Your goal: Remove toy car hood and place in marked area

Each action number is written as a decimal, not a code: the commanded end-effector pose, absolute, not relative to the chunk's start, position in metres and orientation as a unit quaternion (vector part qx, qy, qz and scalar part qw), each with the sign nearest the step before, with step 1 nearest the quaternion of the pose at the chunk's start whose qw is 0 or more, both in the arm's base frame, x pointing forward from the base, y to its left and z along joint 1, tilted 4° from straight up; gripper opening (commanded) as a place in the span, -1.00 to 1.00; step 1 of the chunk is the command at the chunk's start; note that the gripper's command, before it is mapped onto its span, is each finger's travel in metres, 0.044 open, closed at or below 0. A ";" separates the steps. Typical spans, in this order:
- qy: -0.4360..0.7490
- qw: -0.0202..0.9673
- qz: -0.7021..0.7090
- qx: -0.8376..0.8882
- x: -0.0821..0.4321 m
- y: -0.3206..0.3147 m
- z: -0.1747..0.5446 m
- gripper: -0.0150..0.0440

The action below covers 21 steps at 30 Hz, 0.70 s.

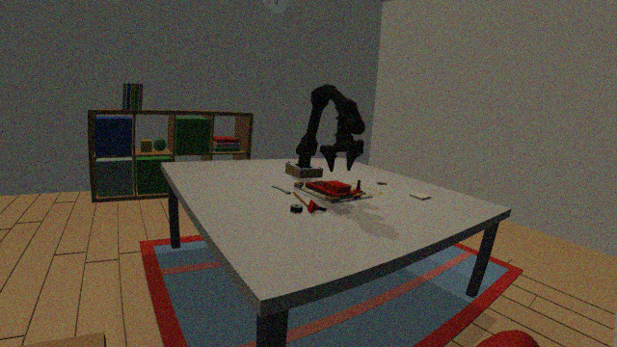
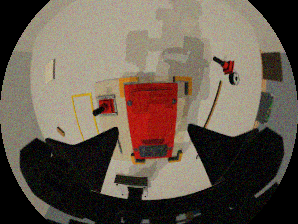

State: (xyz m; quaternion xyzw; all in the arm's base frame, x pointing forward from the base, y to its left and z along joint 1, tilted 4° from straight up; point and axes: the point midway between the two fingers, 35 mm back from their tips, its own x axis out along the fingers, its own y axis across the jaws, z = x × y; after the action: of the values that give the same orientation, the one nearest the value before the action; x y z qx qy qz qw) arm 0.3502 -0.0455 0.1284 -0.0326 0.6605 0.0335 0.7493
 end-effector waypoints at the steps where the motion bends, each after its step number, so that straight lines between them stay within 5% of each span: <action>1: 0.664 0.746 0.033 -0.035 0.347 -0.047 0.129 1.00; 21: 0.664 0.746 0.033 -0.035 0.349 -0.047 0.112 1.00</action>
State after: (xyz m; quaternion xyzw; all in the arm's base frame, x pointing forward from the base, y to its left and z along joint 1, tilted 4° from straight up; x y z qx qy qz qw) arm 0.3513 -0.0471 0.1176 -0.0334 0.6603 0.0325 0.7495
